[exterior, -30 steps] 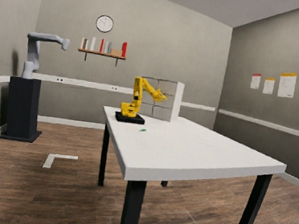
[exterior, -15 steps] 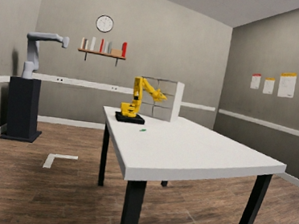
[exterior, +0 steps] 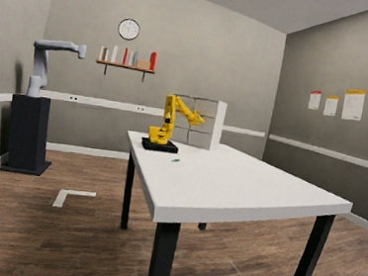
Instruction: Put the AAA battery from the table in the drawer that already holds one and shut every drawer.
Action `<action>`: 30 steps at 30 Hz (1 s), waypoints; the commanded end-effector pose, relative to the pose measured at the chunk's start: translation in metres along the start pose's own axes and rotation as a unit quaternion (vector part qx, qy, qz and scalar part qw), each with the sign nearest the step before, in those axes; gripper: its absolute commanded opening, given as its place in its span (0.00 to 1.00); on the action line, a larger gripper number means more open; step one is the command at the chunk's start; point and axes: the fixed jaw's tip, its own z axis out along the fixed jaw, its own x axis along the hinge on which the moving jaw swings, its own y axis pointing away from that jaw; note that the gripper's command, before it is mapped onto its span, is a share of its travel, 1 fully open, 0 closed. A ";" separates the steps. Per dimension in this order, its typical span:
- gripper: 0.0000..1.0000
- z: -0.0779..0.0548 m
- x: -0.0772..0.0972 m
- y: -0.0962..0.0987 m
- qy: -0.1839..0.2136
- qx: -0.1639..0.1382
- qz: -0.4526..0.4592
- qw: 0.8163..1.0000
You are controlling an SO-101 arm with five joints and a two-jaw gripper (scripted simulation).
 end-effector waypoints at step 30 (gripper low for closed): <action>0.11 0.002 -0.001 0.003 -0.002 -0.005 -0.007 1.000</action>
